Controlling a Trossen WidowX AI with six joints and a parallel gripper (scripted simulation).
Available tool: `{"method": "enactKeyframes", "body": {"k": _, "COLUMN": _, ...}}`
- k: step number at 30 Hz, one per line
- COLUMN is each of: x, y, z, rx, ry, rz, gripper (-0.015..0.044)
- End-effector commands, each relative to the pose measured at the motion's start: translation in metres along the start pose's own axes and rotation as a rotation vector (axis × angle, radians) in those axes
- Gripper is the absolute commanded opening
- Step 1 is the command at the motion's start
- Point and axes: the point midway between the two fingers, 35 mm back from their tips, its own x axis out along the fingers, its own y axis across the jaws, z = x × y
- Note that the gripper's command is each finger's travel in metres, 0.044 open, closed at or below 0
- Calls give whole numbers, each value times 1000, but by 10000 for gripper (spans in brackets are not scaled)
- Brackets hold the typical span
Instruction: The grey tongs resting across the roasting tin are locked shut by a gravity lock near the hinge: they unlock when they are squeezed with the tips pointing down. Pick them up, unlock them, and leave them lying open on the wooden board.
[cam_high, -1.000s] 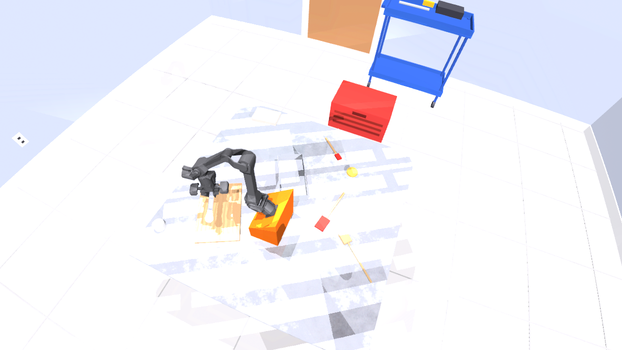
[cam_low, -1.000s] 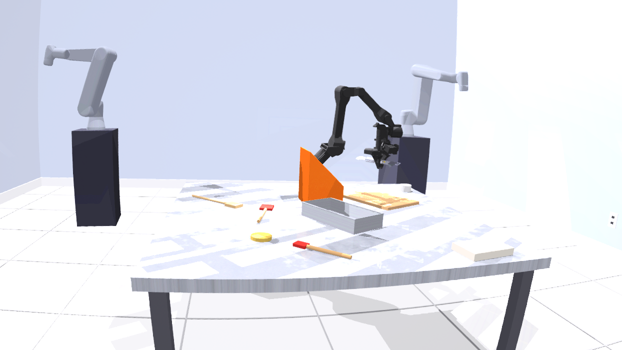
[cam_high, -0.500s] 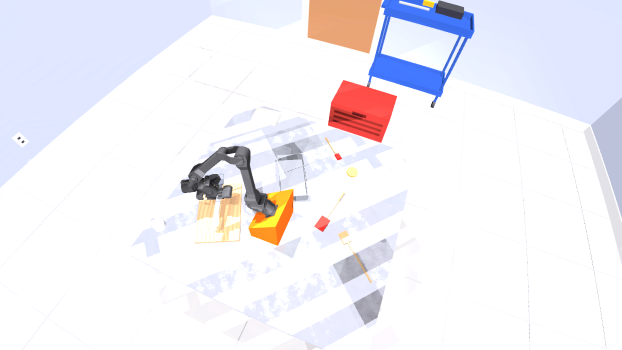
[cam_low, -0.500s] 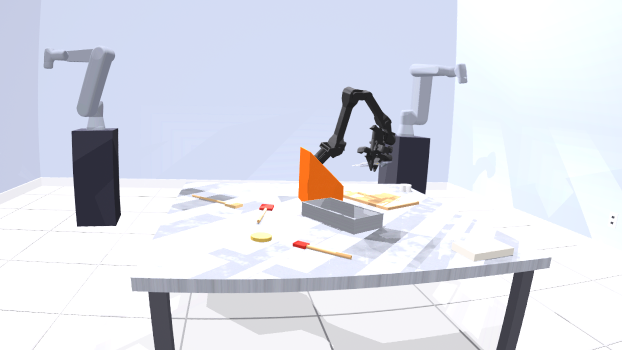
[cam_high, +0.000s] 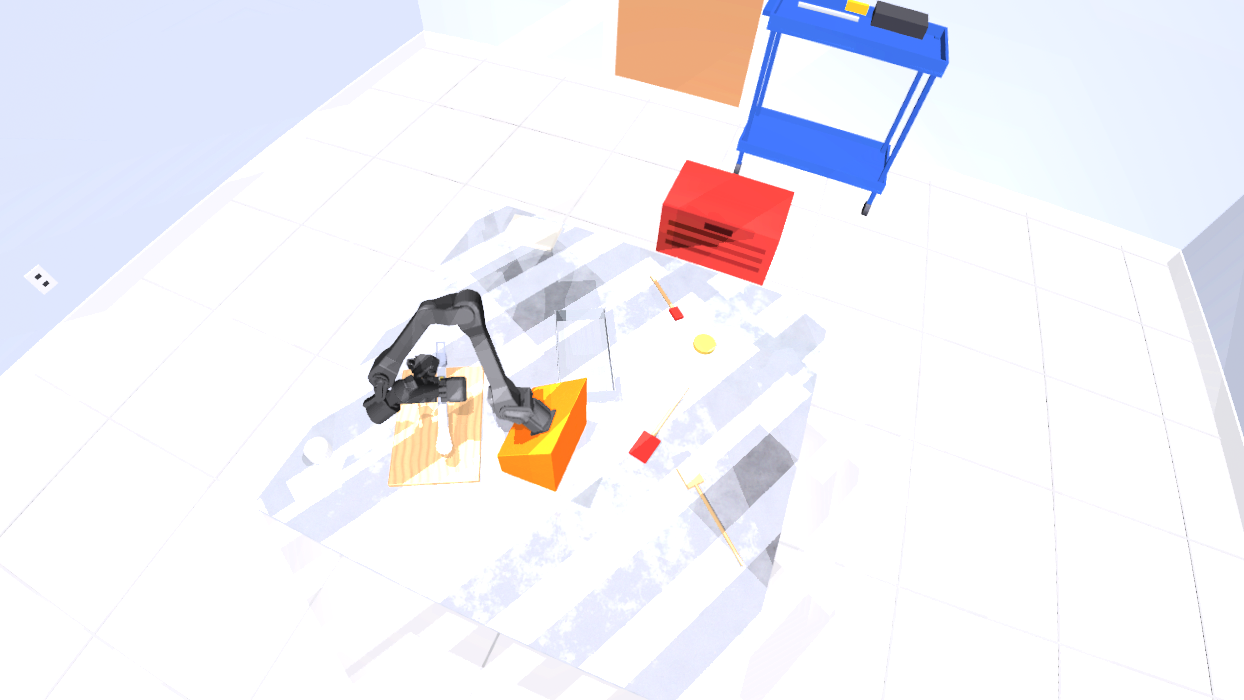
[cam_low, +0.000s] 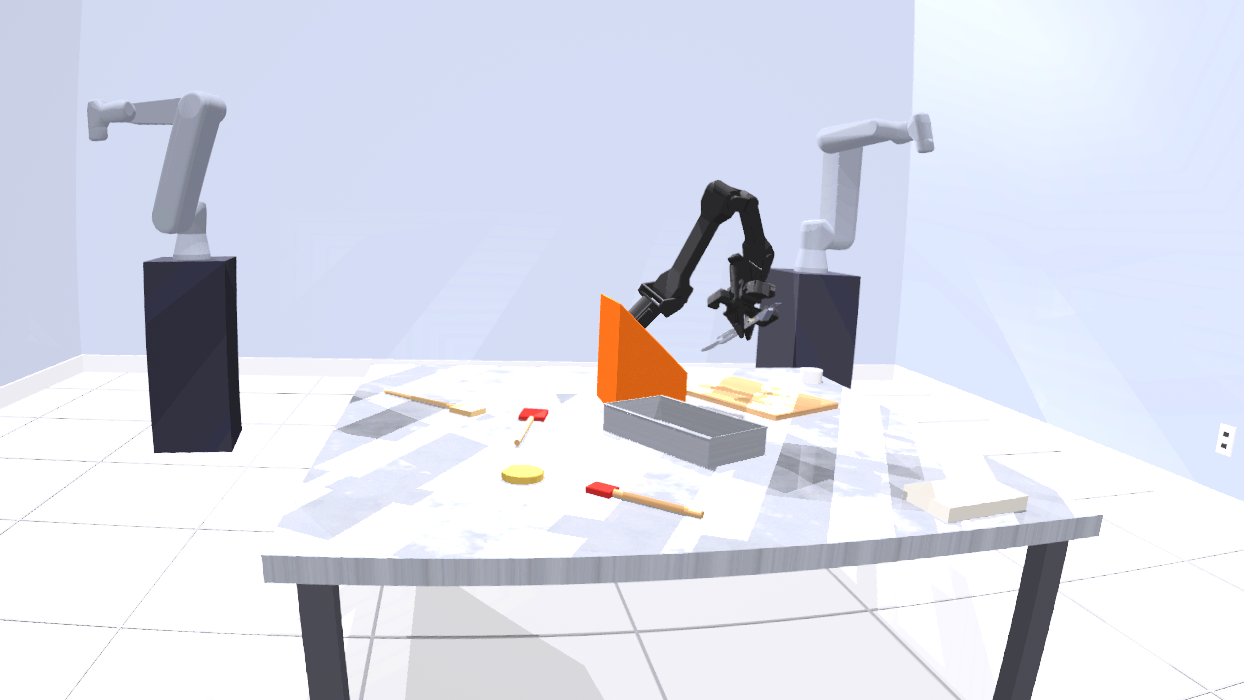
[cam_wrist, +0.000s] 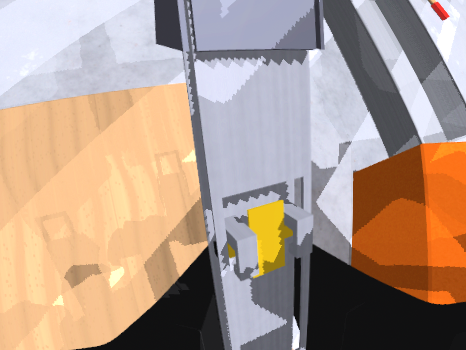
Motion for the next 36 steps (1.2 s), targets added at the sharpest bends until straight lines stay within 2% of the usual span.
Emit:
{"method": "enactKeyframes", "body": {"k": 1, "x": -5, "y": 4, "z": 2, "rx": -4, "ry": -112, "rz": 54, "gripper": -150}}
{"method": "enactKeyframes", "body": {"k": 9, "x": -24, "y": 21, "z": 1, "rx": -5, "ry": -267, "rz": 243, "gripper": -150}}
{"method": "enactKeyframes", "body": {"k": 15, "x": -39, "y": 33, "z": -4, "rx": -9, "ry": -320, "rz": 385, "gripper": -150}}
{"method": "enactKeyframes", "body": {"k": 36, "x": -40, "y": 34, "z": -4, "rx": -10, "ry": -321, "rz": 389, "gripper": -150}}
